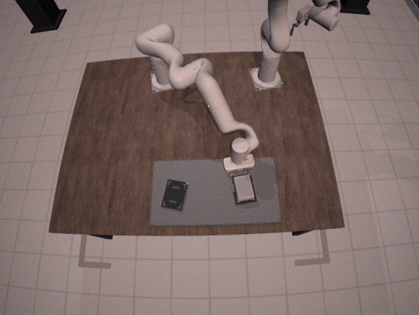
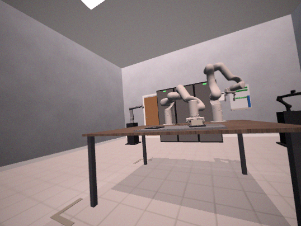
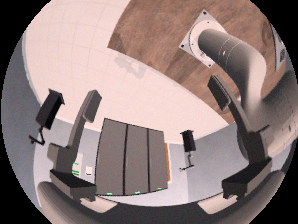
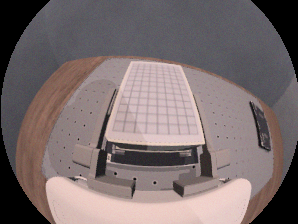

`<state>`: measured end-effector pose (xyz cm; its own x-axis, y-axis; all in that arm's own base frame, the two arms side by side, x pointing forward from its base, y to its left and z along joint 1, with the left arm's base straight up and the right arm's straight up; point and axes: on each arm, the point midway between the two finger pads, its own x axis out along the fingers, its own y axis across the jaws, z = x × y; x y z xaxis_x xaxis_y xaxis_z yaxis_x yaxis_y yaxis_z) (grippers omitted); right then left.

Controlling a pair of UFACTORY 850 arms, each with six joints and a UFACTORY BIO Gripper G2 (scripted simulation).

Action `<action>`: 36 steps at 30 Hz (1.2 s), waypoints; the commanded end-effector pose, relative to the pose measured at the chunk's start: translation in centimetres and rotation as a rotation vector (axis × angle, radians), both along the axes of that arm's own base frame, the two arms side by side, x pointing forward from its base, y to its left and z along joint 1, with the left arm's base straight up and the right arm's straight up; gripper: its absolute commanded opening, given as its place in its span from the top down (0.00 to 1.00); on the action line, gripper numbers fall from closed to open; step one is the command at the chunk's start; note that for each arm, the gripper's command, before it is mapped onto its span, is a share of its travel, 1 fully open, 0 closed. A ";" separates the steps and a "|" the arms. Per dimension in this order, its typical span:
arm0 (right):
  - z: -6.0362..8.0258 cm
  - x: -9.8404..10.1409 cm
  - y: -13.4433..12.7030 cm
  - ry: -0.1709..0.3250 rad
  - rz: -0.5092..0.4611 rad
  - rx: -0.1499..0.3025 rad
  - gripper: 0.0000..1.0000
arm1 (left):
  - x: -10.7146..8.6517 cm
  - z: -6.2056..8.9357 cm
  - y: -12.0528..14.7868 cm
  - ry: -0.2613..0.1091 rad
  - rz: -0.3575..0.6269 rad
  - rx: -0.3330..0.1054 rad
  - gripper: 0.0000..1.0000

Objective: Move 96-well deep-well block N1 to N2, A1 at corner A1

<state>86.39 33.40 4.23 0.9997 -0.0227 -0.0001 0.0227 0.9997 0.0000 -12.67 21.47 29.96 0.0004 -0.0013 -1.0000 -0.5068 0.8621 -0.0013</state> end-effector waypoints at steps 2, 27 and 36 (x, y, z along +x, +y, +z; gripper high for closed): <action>0.2 0.1 0.0 -0.002 0.000 0.001 0.63 | 0.0 0.0 0.1 0.000 0.000 0.001 0.00; 0.2 0.1 0.0 -0.002 0.000 0.001 1.00 | 0.0 0.0 0.1 0.000 0.000 0.001 0.00; 0.2 0.1 0.0 -0.002 0.000 0.001 1.00 | 0.0 0.0 0.1 0.000 0.000 0.001 0.00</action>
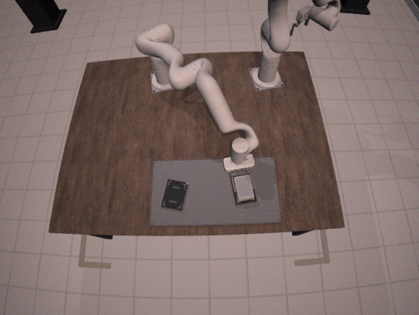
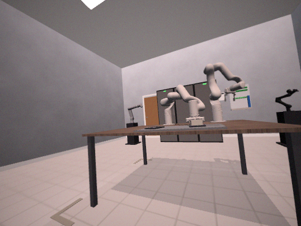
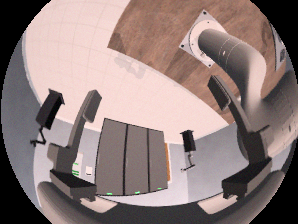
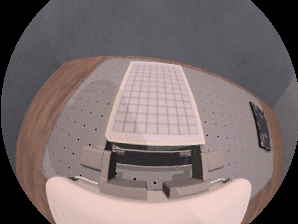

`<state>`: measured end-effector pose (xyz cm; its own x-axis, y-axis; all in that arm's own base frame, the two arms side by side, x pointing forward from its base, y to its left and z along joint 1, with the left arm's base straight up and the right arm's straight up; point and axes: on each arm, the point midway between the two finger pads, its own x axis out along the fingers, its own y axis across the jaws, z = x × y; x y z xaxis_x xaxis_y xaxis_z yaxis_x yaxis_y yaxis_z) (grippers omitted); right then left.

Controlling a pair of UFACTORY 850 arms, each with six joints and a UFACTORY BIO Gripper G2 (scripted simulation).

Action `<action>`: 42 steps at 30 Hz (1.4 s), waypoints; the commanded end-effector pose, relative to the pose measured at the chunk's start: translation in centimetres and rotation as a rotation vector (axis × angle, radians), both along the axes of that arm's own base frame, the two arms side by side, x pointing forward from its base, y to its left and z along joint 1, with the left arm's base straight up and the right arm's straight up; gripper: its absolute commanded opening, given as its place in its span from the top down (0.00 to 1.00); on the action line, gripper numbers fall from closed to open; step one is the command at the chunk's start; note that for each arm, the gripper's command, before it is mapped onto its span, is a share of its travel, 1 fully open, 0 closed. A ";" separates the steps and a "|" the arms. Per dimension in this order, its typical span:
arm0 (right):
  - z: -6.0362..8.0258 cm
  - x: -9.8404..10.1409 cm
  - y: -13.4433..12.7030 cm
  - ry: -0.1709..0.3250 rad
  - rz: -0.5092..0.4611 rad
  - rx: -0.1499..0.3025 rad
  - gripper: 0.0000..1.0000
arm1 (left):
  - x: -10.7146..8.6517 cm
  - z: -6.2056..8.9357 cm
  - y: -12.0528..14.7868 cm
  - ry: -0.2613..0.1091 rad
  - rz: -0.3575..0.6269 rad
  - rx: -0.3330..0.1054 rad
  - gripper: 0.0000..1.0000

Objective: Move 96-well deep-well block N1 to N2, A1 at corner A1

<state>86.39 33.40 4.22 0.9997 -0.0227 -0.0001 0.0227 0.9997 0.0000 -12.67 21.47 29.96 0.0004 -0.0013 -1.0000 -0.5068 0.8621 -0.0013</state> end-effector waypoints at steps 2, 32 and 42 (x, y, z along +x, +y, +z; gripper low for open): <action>0.2 0.1 0.0 -0.002 0.000 0.001 1.00 | 0.0 0.0 0.1 0.000 0.000 0.001 0.00; 0.9 0.1 0.0 -0.002 0.000 0.001 1.00 | 0.0 0.0 0.1 0.000 0.000 0.001 0.00; 1.4 0.1 0.0 -0.002 0.000 0.001 1.00 | 0.0 0.0 0.1 0.000 0.000 0.001 0.00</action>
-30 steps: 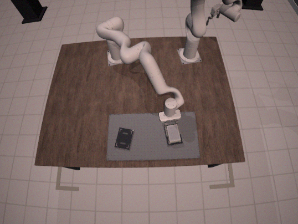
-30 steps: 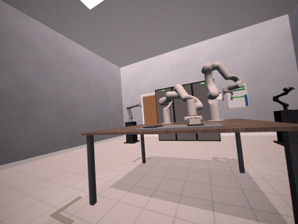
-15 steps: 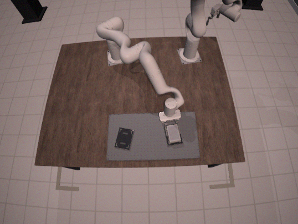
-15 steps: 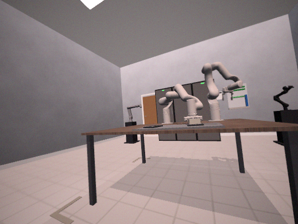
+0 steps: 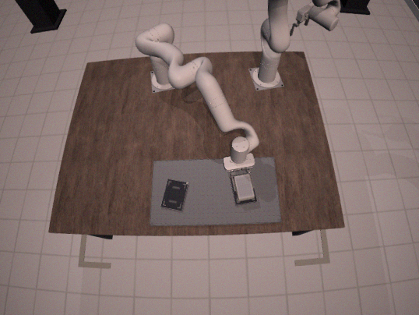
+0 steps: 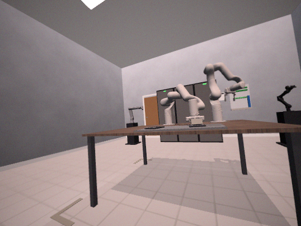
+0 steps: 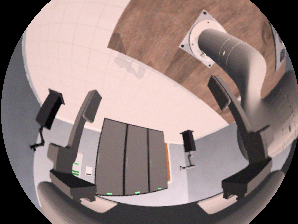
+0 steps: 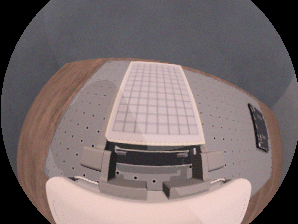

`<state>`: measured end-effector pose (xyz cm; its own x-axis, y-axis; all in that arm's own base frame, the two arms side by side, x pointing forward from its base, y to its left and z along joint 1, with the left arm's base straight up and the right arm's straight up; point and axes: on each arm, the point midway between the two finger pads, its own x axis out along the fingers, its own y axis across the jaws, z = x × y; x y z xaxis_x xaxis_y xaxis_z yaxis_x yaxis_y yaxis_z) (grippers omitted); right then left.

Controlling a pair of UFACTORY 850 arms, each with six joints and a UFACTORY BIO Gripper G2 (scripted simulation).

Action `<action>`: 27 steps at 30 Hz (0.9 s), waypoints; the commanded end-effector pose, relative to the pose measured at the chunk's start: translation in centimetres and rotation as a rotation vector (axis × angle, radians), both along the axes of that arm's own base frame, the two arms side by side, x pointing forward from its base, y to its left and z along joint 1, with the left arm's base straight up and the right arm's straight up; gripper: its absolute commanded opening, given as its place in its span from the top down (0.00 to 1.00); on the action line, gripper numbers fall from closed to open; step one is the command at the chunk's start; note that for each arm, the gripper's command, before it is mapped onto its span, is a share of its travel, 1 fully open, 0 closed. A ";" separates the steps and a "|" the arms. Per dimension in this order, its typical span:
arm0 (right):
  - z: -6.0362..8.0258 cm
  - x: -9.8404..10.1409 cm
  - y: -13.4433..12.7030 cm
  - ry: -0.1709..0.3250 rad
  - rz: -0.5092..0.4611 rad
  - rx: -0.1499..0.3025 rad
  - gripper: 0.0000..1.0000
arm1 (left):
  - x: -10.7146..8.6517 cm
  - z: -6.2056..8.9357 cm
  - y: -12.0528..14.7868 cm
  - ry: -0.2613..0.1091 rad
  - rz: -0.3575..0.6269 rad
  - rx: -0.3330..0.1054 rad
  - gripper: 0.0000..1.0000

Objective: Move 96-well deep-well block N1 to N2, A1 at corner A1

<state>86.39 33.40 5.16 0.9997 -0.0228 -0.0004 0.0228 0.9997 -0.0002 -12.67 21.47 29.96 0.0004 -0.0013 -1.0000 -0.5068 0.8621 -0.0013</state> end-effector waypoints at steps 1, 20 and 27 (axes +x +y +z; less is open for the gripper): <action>0.5 0.1 0.0 -0.003 0.000 0.001 1.00 | 0.0 0.0 0.1 0.000 0.000 0.001 0.00; 1.3 0.1 0.0 -0.003 0.000 0.001 1.00 | 0.0 0.0 0.1 0.000 0.000 0.001 0.00; 2.4 0.1 0.0 -0.003 0.000 0.001 1.00 | 0.0 0.0 0.1 0.000 0.000 0.001 0.00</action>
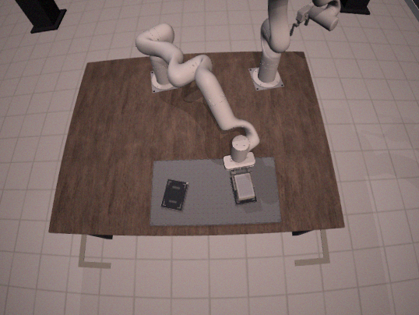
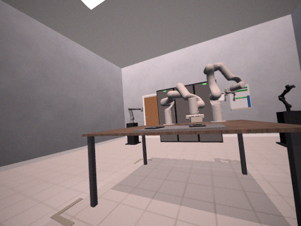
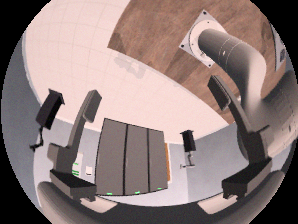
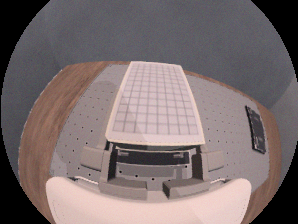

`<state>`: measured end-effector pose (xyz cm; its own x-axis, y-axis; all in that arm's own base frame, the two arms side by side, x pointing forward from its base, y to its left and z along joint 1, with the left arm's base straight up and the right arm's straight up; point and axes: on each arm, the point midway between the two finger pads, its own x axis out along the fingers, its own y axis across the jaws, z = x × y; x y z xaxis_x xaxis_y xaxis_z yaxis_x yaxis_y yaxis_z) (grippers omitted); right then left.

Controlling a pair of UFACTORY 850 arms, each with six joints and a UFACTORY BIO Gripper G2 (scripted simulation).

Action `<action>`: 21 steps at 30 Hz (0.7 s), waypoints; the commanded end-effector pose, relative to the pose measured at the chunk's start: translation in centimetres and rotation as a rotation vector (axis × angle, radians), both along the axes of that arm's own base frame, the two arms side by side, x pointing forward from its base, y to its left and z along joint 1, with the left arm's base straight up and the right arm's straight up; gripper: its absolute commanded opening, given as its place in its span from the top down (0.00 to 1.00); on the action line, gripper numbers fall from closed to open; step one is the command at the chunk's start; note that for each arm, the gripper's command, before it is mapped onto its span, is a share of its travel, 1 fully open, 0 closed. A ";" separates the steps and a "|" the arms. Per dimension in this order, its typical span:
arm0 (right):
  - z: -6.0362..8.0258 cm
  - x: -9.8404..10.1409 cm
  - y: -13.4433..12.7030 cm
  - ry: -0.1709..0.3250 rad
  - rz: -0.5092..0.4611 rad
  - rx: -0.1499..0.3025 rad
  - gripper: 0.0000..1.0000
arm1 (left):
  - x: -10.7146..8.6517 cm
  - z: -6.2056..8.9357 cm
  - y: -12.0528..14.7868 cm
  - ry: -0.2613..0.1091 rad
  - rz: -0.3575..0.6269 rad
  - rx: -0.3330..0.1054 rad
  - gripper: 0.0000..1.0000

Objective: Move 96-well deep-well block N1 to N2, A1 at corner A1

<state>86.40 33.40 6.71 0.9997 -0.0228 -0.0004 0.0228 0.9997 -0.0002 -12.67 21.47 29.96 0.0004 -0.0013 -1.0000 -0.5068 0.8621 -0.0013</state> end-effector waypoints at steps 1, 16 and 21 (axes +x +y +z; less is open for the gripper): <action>1.0 0.1 0.0 -0.003 0.000 0.001 1.00 | 0.0 0.0 0.1 0.000 0.000 0.001 0.00; 3.2 0.1 0.0 -0.003 0.000 0.001 1.00 | 0.0 0.0 0.1 0.000 0.000 0.001 0.00; 3.7 0.1 0.0 -0.003 0.000 0.001 1.00 | 0.0 0.0 0.1 0.000 0.000 0.001 0.00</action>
